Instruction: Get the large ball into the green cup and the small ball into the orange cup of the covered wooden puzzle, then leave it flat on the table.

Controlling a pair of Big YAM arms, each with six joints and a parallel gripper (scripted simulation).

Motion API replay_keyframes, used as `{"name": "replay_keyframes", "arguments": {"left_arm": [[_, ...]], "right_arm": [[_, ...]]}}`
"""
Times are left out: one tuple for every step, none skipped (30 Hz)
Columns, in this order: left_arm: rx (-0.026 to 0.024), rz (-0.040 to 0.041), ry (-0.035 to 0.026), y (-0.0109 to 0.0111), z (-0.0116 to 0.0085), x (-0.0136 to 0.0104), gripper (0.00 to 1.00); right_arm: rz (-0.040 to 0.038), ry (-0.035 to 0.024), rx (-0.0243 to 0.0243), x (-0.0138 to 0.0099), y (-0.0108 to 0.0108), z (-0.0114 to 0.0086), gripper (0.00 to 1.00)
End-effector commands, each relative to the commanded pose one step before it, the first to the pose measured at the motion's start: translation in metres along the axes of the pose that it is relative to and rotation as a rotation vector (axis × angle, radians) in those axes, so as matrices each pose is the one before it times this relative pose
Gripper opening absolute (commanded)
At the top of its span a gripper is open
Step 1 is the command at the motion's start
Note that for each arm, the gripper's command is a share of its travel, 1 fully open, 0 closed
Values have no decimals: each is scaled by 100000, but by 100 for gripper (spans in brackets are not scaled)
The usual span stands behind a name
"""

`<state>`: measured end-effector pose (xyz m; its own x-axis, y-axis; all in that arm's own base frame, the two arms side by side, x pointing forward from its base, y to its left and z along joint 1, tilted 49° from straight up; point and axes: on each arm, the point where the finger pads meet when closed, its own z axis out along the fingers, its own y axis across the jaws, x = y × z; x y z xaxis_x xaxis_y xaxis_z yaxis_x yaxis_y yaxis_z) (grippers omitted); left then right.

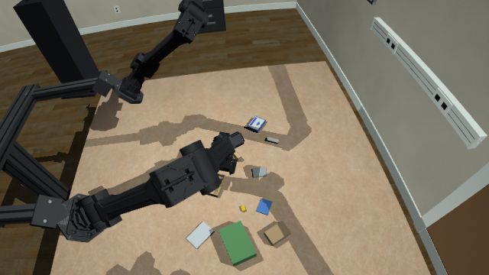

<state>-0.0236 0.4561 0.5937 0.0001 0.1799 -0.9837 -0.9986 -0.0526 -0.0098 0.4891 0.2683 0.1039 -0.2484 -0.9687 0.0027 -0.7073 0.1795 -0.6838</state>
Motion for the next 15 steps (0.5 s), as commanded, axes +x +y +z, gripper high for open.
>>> {"name": "replay_keyframes", "arguments": {"left_arm": [[-1704, 1350, -4714, 851, -598, -1674, 100], [0, 0, 0, 0, 0, 0, 100], [0, 0, 0, 0, 0, 0, 100], [0, 0, 0, 0, 0, 0, 100], [0, 0, 0, 0, 0, 0, 100], [0, 0, 0, 0, 0, 0, 100], [0, 0, 0, 0, 0, 0, 100], [0, 0, 0, 0, 0, 0, 100], [0, 0, 0, 0, 0, 0, 100], [0, 0, 0, 0, 0, 0, 100], [0, 0, 0, 0, 0, 0, 100], [0, 0, 0, 0, 0, 0, 100], [0, 0, 0, 0, 0, 0, 100], [0, 0, 0, 0, 0, 0, 100], [0, 0, 0, 0, 0, 0, 100]], "right_arm": [[10299, -4549, 8250, 85, 238, -1205, 100], [981, 616, 1085, 645, 462, 64, 100], [824, 514, 902, 551, 370, 47, 100], [657, 405, 719, 446, 289, 30, 100], [499, 304, 546, 342, 216, 19, 100], [-1151, 1680, -875, 467, 1095, 747, 100], [-40, 1356, -290, 510, 352, 542, 100], [449, 443, 177, 261, -87, 136, 100], [611, -341, 459, 11, -313, -197, 100], [804, -766, 663, -106, -491, -386, 100], [1418, -1429, 1102, -693, -933, -351, 100], [370, -359, 305, -220, -250, -62, 100], [-21, 19, -18, 9, 14, 5, 100], [0, 0, 0, 0, 0, 0, 100], [0, 0, 0, 0, 0, 0, 100]]}}
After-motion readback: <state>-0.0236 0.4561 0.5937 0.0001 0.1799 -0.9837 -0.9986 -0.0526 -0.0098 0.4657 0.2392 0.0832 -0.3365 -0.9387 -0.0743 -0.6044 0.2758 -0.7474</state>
